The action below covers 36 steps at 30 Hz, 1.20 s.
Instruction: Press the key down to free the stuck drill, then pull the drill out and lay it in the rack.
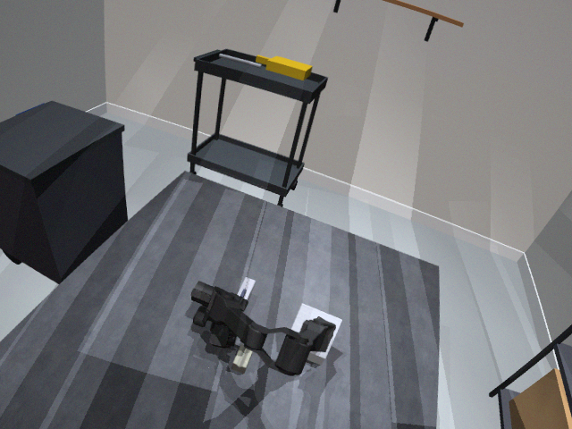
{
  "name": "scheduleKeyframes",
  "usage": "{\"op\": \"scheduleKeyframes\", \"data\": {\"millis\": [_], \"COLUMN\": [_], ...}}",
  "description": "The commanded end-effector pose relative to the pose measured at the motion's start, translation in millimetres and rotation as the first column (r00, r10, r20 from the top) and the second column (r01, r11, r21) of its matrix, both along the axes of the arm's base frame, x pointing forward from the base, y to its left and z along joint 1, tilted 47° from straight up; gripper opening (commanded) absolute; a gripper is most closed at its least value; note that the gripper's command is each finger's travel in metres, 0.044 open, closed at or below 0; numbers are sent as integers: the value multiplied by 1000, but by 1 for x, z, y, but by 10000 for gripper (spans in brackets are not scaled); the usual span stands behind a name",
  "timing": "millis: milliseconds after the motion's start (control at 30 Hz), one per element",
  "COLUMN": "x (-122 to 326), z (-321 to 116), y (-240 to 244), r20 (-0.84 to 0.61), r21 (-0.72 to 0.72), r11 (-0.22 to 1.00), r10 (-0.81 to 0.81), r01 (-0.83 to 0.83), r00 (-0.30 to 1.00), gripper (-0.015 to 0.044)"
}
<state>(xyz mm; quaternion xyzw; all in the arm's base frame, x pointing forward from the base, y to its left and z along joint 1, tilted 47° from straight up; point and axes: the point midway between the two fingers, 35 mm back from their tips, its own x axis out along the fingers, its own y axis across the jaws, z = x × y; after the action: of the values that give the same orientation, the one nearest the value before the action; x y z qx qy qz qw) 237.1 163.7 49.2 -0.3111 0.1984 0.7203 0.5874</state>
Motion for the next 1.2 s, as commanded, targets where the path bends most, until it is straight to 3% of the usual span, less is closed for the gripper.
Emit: {"op": "scheduleKeyframes", "data": {"millis": [0, 567, 1100, 1167], "x": [-1, -6, -5, -5], "z": [5, 22, 16, 16], "y": [5, 21, 17, 16], "r20": [-3, -3, -3, -3], "r21": [4, 5, 5, 4], "r11": [1000, 1000, 1000, 1000], "r10": [-2, -2, -1, -2], "r01": [2, 2, 2, 2], "r00": [1000, 1000, 1000, 1000], "gripper": [0, 0, 420, 440]}}
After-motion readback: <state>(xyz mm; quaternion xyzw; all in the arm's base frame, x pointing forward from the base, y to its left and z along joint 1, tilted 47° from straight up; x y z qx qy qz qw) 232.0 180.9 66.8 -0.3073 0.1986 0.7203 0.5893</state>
